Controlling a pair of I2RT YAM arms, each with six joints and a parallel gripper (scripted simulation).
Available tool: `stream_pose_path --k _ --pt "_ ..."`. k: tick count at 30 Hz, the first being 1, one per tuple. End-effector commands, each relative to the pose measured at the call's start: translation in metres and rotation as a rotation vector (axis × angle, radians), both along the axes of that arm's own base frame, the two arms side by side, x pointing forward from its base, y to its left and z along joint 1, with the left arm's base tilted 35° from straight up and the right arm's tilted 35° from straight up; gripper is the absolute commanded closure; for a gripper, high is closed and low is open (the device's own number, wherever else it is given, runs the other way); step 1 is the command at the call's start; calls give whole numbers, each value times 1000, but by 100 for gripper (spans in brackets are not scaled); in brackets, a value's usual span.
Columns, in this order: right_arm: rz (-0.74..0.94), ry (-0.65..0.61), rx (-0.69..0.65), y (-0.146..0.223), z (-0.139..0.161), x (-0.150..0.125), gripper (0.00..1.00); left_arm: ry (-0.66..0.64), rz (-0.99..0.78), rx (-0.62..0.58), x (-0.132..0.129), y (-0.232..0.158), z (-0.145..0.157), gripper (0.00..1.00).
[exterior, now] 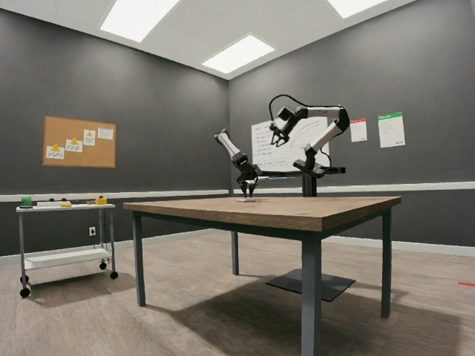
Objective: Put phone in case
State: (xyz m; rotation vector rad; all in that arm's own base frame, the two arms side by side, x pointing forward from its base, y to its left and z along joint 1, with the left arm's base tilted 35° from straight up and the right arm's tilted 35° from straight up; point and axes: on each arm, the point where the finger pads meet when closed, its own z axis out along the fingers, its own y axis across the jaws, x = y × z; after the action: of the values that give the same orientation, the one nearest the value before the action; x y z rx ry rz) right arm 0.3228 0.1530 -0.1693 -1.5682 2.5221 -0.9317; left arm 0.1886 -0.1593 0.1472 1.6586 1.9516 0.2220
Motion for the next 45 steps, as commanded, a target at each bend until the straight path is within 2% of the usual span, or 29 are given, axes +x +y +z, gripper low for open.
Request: stream_pose_path --k 1,34,35,45 --pt "-2 -2 -10 -8 -12 5 65 -5 -7 -12 -1 -2 3 0" --pt "-2 7 -9 -25 -44 19 65 -5 -7 -12 -1 -2 3 0" --pt "-2 -10 4 -22 -38 25 65 -5 -7 -12 -1 -2 3 0" --pt "17 -10 3 -20 -47 27 65 -5 -7 -12 -1 -2 3 0"
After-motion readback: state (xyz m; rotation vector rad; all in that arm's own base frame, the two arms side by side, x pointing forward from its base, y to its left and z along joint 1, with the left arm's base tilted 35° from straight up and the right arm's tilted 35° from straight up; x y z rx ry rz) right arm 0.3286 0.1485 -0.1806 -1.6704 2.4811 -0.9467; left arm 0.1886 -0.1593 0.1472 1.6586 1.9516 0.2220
